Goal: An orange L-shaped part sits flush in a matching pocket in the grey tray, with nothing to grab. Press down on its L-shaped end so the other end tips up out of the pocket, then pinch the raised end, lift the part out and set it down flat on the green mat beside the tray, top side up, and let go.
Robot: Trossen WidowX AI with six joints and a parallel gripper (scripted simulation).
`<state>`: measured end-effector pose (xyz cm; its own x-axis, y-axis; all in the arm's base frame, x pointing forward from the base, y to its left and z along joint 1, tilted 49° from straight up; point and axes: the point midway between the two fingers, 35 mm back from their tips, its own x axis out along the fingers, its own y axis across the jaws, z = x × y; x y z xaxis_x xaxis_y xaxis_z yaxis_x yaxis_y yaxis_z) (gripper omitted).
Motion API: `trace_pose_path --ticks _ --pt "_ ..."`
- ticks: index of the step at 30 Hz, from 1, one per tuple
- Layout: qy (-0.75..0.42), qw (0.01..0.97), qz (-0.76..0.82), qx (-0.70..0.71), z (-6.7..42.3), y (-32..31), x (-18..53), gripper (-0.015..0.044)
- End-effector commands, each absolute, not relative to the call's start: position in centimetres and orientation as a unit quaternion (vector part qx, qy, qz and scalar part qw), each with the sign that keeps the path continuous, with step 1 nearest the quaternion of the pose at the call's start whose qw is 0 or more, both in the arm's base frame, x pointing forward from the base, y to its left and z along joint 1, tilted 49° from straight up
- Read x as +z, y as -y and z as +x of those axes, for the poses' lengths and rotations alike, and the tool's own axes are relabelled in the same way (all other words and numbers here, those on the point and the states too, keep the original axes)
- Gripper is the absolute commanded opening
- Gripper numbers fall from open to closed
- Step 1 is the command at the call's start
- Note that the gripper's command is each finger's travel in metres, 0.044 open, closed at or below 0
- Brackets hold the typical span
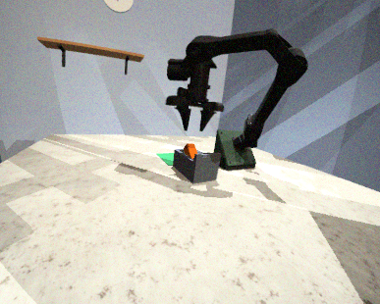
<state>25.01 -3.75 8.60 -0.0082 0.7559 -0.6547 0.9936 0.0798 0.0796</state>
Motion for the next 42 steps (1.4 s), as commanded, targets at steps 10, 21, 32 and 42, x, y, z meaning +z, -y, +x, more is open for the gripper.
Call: trace_pose_path --ticks 10,21,32,42 --pt "-0.676 0.28 0.647 -0.216 25.1 1.6 6.5 0.028" --pt "-0.675 0.28 0.647 -0.216 25.2 0.4 5.4 0.028" --pt "-0.676 0.28 0.647 -0.216 25.2 -1.0 4.2 0.028" --pt "-0.677 0.282 0.645 -0.215 25.2 -1.7 3.6 0.0254"
